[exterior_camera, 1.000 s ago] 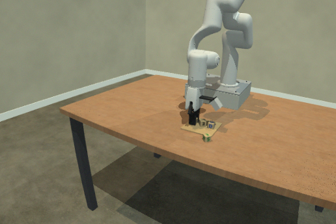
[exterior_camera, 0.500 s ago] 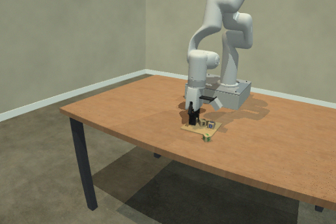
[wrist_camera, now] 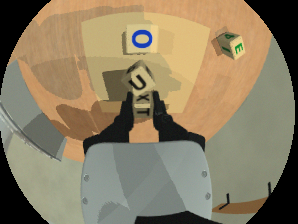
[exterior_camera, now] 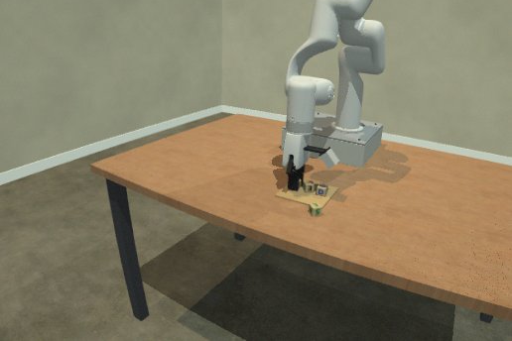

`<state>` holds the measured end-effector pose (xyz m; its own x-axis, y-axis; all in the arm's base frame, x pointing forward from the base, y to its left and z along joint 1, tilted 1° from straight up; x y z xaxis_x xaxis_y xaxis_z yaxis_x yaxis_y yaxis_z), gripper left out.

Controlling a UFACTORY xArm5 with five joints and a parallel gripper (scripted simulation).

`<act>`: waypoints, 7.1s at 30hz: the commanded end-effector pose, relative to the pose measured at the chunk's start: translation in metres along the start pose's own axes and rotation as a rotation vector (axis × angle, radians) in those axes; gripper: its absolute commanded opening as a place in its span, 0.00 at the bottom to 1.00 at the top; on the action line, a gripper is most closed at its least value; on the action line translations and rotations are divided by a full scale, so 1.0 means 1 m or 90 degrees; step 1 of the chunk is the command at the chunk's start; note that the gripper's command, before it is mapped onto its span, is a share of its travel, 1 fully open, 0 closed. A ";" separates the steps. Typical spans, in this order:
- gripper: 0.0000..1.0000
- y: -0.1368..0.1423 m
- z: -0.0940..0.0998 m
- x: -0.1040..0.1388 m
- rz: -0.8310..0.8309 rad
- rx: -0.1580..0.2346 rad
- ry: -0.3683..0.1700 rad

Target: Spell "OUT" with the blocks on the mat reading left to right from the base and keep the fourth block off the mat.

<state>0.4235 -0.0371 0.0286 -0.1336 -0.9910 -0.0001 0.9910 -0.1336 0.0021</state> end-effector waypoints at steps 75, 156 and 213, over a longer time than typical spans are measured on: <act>1.00 0.001 0.090 0.001 0.000 0.002 0.000; 0.42 -0.011 0.080 -0.039 0.391 0.003 0.000; 0.42 -0.010 0.030 -0.038 0.391 0.003 0.000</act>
<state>0.4173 0.0025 0.0579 0.4627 -0.8865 0.0014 0.8865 0.4627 0.0027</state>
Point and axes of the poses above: the point where the finger pads meet when closed, its own z axis back along the fingers, its own y axis across the jaws, x = y × z, the point moved 9 cm from there along z, back along the fingers, and after that the axes turned 8 degrees about -z, right-handed, at the moved point
